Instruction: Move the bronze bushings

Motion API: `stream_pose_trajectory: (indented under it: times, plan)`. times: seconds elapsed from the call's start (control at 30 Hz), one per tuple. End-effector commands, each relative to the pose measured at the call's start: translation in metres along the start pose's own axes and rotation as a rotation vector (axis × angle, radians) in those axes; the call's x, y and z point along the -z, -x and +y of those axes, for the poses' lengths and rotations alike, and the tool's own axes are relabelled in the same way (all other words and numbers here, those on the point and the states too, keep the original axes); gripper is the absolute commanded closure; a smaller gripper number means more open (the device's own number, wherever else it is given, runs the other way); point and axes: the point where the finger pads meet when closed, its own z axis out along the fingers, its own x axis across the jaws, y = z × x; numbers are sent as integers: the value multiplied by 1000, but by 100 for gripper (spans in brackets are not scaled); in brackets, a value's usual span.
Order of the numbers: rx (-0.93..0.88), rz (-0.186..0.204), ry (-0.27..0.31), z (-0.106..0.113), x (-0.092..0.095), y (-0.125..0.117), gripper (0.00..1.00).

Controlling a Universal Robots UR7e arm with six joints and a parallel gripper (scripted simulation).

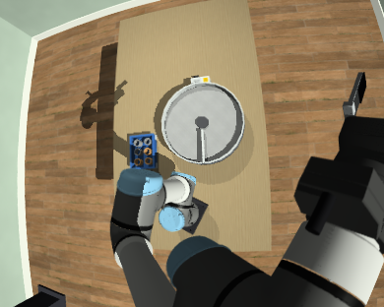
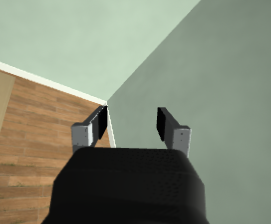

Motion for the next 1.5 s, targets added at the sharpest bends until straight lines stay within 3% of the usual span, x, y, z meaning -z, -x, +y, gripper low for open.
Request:
stream_pose_trajectory:
  times: [0.0, 0.1, 0.23, 0.3, 0.37, 0.77, 0.87, 0.93, 1.37, 1.43, 1.47]
  plan:
    - [101, -64, 26, 16, -32, 43, 0]
    - [131, -87, 33, 20, -41, 56, 0]
    - [228, -163, 51, 32, -68, 97, 0]
    - [228, -163, 51, 32, -68, 97, 0]
    - [297, -217, 60, 40, -84, 126, 0]
    - [541, -409, 69, 68, -127, 235, 0]
    - [562, -426, 69, 71, -129, 245, 0]
    - [639, -485, 64, 80, -137, 278, 0]
    - [932, -710, 18, 118, -149, 405, 0]
    - [932, -710, 18, 118, -149, 405, 0]
    - [973, -741, 9, 124, -149, 422, 0]
